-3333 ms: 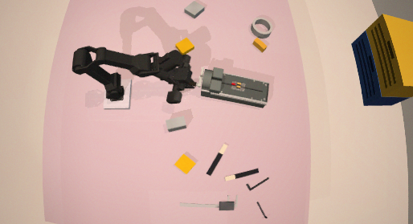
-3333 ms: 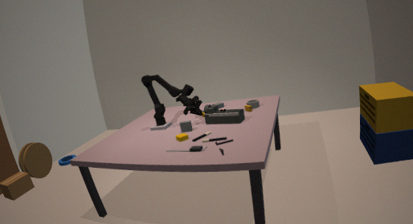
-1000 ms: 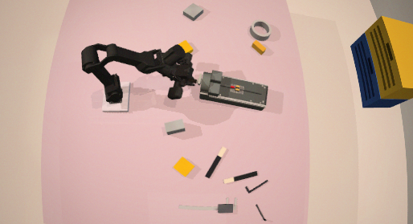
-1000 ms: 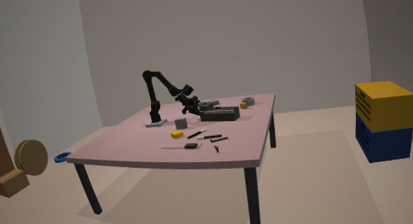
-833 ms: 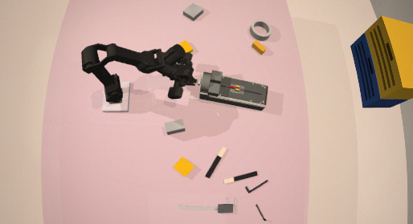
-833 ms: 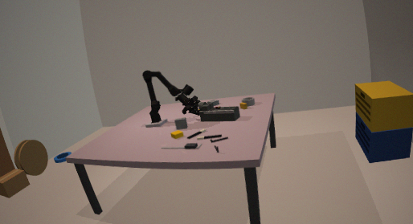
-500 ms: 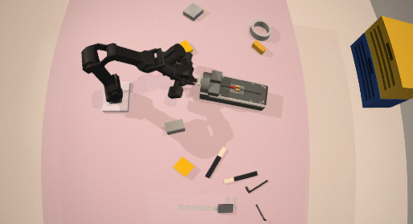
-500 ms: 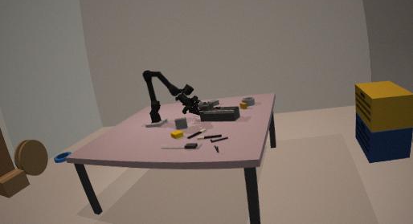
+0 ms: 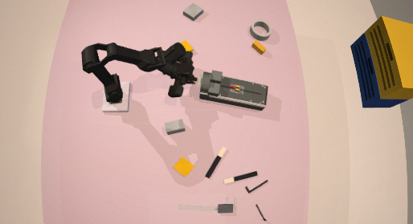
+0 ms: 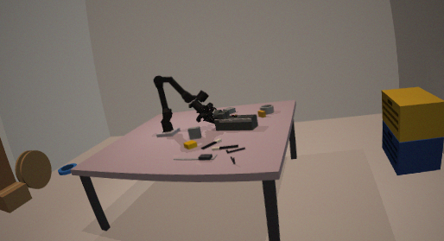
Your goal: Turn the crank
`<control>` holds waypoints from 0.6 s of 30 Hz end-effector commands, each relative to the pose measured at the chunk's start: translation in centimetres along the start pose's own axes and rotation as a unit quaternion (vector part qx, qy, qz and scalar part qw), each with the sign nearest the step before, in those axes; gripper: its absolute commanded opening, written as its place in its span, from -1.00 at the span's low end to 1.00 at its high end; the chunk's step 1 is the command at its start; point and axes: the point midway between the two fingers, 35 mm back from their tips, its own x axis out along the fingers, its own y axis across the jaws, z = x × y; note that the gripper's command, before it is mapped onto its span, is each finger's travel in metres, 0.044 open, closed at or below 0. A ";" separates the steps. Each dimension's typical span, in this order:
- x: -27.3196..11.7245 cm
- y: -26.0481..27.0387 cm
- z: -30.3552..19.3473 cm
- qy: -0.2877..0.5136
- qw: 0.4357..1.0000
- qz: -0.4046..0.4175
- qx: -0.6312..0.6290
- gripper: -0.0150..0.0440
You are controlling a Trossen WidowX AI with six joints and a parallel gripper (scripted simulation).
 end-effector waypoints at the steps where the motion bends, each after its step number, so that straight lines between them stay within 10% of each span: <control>1: -0.3 0.9 0.2 -0.003 1.000 0.011 -0.003 -0.49; 18: -0.6 1.3 0.5 -0.003 1.000 0.011 -0.003 -0.49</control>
